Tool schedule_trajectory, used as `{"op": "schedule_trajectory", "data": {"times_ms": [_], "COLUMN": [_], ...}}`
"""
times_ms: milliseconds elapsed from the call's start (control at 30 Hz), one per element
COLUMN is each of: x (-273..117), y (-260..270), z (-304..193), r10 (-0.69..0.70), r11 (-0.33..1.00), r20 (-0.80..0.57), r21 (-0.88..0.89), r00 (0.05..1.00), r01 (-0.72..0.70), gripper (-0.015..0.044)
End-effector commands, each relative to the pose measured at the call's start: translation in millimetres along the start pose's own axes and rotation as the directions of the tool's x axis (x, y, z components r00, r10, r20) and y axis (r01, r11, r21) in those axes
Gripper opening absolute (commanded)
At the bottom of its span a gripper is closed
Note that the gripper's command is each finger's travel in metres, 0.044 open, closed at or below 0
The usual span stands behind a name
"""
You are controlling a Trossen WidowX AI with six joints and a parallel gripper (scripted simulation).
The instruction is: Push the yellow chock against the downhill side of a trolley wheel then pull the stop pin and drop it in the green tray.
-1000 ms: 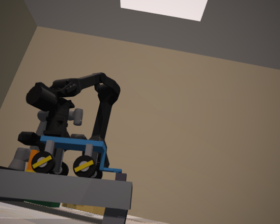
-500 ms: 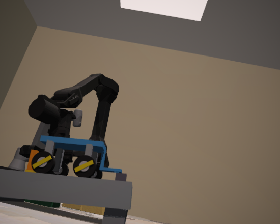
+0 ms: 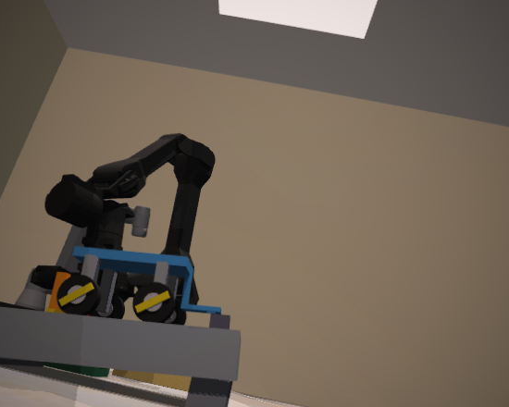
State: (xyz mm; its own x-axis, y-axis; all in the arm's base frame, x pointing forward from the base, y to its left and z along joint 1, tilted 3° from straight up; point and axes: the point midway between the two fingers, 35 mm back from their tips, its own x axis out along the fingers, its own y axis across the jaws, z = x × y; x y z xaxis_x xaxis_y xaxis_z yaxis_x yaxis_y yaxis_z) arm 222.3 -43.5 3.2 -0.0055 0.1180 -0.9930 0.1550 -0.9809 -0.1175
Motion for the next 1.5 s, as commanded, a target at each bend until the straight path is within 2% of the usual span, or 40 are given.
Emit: {"op": "schedule_trajectory", "data": {"times_ms": [0,1467], "x": [0.8,9.3], "y": [2.8,25.7], "z": [-0.5,0.9], "r10": [0.0,0.002], "r11": [1.0,1.0], "r20": [-0.002,-0.001], "r21": [-0.006,-0.006], "r00": [1.0,1.0], "r01": [0.0,-0.002], "gripper": [0.019,0.019]}}
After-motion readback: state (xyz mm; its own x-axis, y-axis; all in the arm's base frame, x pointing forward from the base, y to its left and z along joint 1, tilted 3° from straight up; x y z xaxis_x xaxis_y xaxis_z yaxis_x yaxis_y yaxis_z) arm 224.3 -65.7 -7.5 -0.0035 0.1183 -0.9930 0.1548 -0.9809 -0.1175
